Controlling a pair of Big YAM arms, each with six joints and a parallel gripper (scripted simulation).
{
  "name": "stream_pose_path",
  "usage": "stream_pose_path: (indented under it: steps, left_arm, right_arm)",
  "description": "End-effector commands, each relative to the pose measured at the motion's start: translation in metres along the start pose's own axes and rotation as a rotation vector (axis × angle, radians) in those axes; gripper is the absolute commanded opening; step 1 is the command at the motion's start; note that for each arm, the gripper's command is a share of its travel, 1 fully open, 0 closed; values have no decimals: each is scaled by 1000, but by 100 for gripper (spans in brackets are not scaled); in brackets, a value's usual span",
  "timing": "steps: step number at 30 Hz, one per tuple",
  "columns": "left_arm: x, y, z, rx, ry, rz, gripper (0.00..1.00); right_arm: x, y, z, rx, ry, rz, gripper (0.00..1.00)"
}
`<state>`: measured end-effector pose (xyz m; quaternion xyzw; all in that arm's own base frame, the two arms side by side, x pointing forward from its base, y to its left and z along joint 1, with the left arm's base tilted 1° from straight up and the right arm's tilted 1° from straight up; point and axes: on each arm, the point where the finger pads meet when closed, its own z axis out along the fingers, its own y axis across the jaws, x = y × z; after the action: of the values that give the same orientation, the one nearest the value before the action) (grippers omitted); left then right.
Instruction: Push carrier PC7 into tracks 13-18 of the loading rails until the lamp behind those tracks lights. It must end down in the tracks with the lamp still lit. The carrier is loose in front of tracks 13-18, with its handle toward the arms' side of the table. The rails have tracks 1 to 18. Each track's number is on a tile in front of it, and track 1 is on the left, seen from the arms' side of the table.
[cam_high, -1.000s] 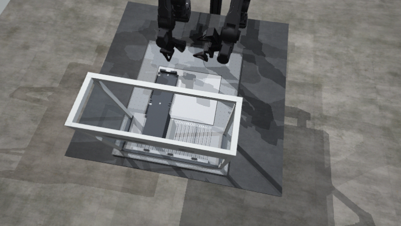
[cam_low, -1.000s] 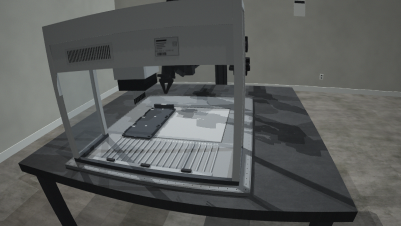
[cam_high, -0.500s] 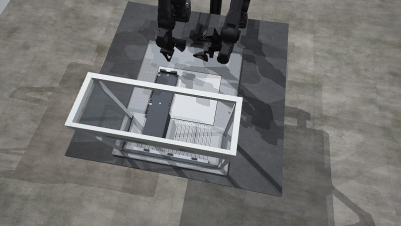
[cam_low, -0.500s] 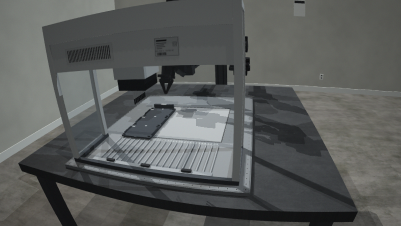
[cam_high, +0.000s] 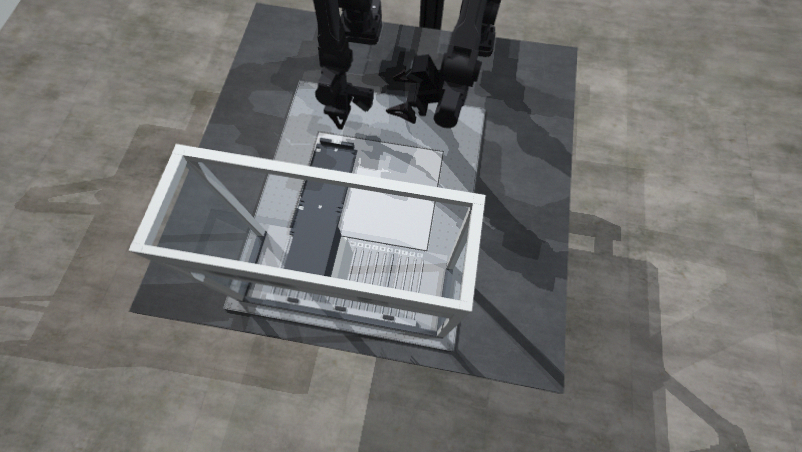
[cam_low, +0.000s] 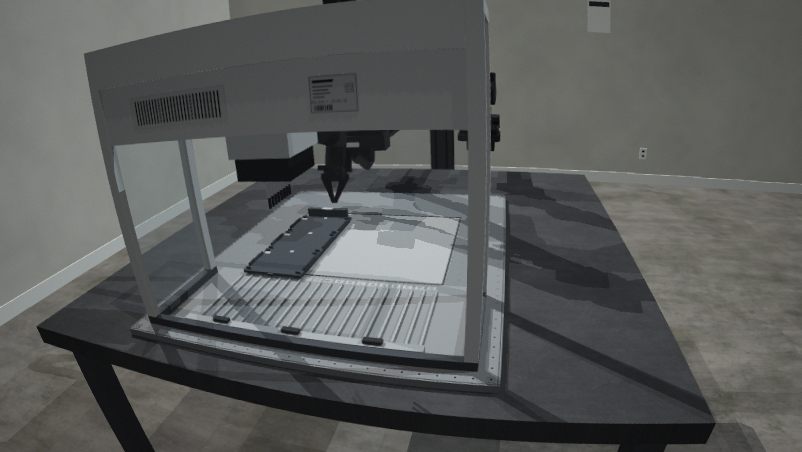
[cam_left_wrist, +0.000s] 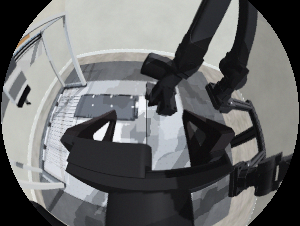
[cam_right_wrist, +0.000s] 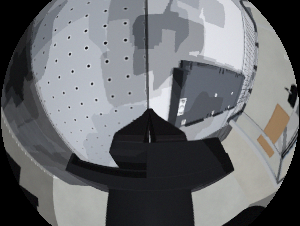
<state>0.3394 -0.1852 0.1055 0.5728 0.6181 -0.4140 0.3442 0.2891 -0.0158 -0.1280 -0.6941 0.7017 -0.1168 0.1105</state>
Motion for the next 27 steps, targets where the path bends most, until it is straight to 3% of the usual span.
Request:
stream_pose_path:
  steps: [1,20,27]
  left_arm:
    - [-12,19,-3,-11,-2,43,100]
    - [-12,19,-3,-11,-2,43,100]
    - [-2,44,-4,-66,34,9,100]
  right_arm:
    - [4,-17,12,51,2,-8,0]
    - [1,-13,30,21,-2,-5,0]
    - [-3,-27,35,18,-4,-16,0]
